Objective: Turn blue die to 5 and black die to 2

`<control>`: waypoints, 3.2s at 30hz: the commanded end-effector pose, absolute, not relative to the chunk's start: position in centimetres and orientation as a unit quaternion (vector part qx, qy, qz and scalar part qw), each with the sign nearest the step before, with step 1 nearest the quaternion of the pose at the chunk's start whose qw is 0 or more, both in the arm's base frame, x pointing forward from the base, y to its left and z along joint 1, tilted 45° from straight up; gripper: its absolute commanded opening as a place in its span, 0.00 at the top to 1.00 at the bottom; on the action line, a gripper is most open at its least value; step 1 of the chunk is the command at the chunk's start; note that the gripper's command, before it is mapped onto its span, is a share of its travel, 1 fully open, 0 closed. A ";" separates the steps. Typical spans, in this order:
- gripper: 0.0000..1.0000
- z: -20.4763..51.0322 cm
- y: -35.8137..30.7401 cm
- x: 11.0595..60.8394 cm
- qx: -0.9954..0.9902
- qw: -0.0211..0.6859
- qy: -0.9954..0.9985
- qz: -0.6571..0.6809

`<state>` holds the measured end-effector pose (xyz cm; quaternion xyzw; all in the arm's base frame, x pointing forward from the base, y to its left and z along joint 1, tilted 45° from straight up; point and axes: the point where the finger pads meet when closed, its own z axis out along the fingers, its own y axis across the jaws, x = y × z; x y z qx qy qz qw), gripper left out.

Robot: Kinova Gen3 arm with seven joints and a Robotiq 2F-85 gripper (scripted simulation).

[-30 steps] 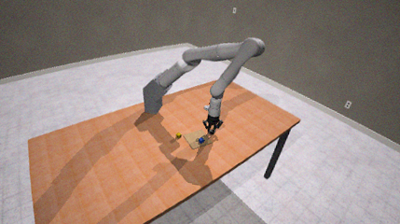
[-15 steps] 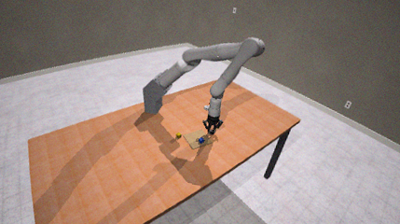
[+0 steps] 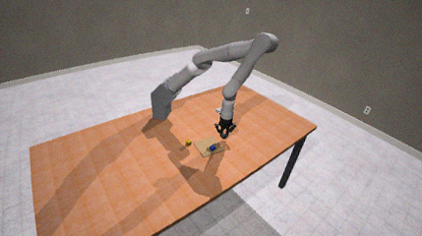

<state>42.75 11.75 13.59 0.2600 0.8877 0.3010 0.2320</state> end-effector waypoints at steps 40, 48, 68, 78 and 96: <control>0.79 19.0 8.1 38.6 0.266 0.237 0.886 0.296; 0.79 19.0 8.1 38.6 0.266 0.237 0.886 0.296; 0.79 19.1 9.5 38.7 0.444 0.172 0.810 0.343; 0.79 19.0 10.8 38.4 0.625 0.084 0.680 0.374; 0.79 18.7 11.6 38.0 0.722 0.026 0.578 0.378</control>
